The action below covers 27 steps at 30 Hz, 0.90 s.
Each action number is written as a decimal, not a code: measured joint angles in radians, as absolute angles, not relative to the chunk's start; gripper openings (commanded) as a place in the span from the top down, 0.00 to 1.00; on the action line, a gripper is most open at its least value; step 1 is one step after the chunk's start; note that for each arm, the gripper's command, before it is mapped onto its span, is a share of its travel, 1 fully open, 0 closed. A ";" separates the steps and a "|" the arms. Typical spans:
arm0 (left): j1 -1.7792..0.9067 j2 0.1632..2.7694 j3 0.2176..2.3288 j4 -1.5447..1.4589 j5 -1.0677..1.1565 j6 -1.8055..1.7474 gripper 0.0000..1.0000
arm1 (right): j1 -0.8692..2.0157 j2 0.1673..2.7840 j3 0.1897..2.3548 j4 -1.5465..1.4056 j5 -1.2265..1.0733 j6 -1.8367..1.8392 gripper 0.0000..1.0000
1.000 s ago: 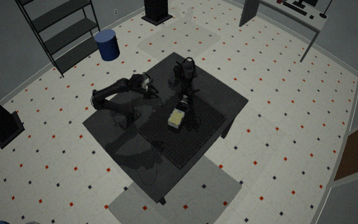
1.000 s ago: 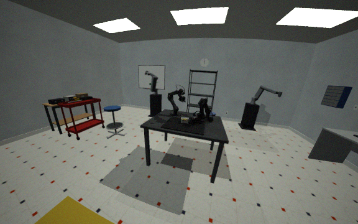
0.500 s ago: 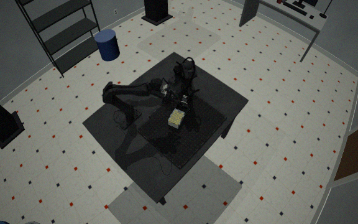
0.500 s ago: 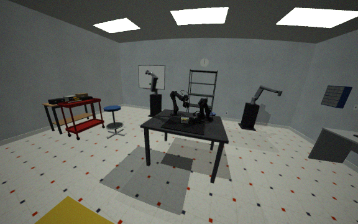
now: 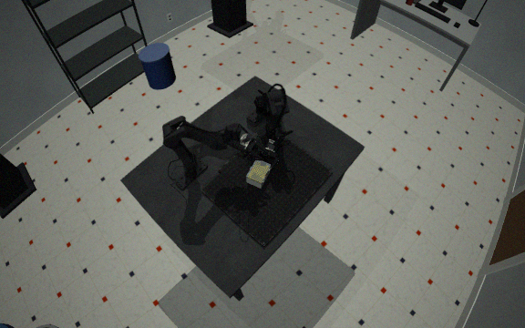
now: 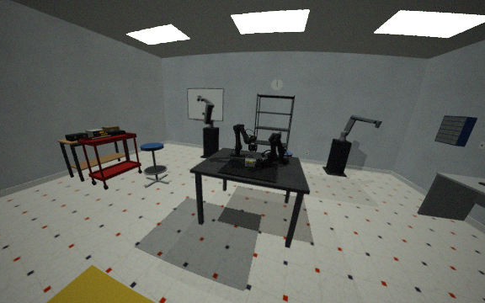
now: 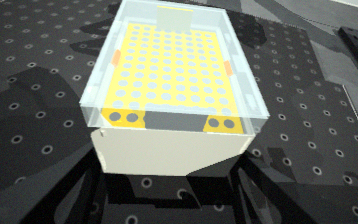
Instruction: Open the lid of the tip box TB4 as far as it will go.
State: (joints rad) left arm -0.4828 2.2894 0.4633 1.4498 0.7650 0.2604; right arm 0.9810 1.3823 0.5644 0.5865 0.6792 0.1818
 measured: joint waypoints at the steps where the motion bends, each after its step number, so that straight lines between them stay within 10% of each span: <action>1: -0.483 2.289 0.463 1.450 0.765 0.260 0.17 | 0.996 1.399 0.538 0.630 0.703 0.190 0.57; 27: -0.483 2.289 0.463 1.450 0.765 0.260 0.17 | 1.240 1.711 0.128 1.172 0.952 0.310 0.57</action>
State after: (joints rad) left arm -0.4828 2.2894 0.4633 1.4498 0.7650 0.2604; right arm 1.2400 1.7107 0.1284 1.1717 0.9520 0.3096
